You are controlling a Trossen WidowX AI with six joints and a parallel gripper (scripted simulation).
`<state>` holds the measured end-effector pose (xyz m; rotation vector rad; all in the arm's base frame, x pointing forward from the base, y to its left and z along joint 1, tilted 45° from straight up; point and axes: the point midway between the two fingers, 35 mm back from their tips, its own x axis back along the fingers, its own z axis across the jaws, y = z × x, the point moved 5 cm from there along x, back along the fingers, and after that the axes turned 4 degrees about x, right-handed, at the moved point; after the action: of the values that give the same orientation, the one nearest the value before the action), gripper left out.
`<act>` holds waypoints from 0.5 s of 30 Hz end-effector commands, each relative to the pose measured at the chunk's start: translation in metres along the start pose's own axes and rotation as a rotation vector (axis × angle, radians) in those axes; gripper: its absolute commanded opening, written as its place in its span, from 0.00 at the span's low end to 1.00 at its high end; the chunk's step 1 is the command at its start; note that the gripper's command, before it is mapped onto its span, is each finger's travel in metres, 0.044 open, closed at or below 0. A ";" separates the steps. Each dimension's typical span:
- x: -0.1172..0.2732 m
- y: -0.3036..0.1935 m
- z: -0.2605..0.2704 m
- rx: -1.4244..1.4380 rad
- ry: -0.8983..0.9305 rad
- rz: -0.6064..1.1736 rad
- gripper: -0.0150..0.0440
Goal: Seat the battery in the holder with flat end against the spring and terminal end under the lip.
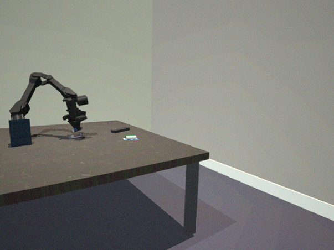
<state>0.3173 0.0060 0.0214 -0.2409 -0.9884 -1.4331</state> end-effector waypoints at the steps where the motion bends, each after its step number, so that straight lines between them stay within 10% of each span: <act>1: -0.005 -0.002 0.004 -0.002 -0.002 -0.053 0.37; 15: -0.013 -0.007 0.006 -0.007 -0.014 -0.117 0.37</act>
<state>0.3126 0.0167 0.0145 -0.2077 -1.0223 -1.5249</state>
